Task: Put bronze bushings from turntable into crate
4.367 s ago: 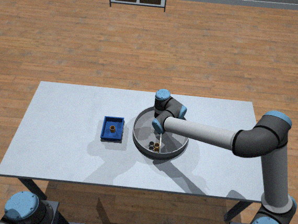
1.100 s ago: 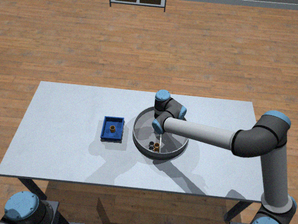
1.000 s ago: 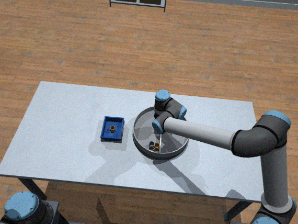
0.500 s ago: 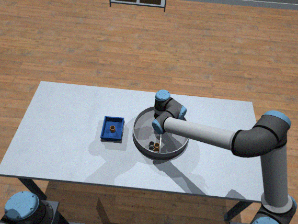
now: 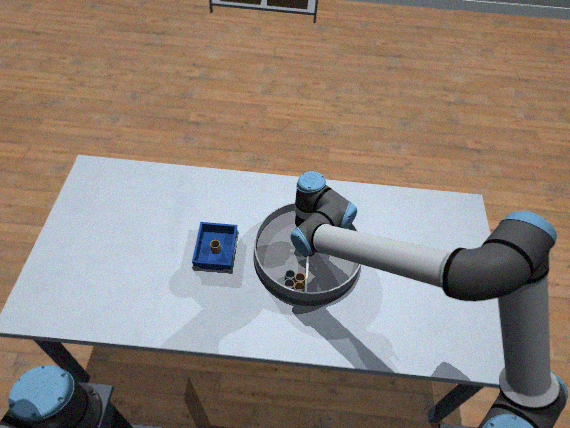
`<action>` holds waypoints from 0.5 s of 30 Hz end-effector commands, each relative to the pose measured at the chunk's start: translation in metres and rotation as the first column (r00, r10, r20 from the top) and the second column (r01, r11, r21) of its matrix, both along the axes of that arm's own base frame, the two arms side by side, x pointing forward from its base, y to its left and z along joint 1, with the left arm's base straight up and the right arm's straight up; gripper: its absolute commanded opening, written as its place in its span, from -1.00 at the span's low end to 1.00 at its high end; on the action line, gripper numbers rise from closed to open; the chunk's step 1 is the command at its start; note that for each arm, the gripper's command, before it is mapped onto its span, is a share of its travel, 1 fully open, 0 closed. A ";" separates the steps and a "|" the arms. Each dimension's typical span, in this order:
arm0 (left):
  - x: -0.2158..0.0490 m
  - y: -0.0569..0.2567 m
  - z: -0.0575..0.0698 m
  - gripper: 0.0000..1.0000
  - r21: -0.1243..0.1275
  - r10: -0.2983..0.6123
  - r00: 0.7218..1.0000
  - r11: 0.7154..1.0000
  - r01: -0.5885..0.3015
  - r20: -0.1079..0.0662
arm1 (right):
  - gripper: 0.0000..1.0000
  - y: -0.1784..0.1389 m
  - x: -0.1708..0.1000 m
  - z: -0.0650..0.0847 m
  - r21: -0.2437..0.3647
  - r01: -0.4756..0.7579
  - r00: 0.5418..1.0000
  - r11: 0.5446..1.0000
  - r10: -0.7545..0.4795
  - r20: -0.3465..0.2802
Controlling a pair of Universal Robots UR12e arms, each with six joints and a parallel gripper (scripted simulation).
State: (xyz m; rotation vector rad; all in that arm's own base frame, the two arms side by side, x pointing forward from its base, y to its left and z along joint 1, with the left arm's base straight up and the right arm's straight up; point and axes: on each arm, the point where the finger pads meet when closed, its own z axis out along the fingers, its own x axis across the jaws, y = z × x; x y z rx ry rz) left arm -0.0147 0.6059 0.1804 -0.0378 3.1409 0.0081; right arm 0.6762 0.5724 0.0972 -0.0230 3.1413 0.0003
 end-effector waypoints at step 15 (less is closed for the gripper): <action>-0.002 -0.002 -0.003 1.00 -0.005 0.003 1.000 1.000 -0.003 0.000 | -0.25 0.002 0.001 0.049 0.005 -0.001 1.000 1.000 0.000 0.003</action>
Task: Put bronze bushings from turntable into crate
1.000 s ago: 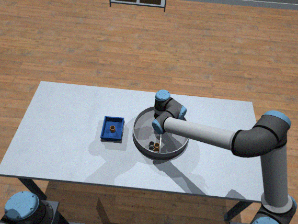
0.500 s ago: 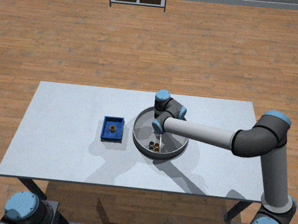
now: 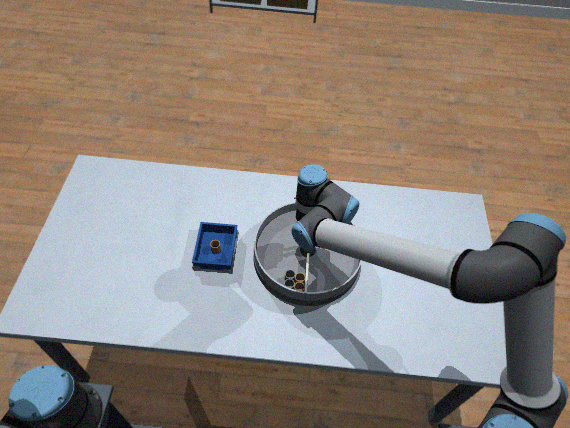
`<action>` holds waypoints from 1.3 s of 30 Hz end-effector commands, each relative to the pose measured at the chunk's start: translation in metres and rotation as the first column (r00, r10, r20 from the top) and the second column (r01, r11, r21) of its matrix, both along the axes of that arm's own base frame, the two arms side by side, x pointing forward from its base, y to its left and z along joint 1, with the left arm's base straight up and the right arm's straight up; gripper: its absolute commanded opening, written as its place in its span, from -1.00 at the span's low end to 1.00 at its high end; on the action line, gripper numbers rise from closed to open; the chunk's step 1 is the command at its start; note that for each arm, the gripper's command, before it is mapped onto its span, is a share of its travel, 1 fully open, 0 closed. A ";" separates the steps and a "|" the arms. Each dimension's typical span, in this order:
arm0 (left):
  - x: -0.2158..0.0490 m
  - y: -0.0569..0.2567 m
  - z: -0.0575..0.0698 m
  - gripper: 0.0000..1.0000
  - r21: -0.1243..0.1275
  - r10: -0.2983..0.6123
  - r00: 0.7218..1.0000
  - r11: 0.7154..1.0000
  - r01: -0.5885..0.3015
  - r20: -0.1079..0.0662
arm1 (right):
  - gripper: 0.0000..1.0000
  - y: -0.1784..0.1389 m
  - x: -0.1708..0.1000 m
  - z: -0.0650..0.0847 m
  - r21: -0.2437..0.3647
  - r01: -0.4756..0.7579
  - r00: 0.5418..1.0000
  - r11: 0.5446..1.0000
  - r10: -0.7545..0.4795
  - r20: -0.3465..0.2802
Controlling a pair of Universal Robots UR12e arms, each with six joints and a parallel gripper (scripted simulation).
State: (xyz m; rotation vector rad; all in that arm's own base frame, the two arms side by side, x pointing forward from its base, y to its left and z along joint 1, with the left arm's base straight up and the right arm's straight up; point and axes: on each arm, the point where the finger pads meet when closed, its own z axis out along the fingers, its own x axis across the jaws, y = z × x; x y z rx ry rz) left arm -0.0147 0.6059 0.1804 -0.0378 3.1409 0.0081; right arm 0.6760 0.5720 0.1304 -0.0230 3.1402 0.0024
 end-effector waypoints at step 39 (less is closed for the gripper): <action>-0.002 -0.002 -0.003 1.00 -0.005 0.003 1.000 1.000 -0.003 0.000 | -0.25 0.001 0.000 0.014 0.000 -0.001 1.000 1.000 0.001 0.000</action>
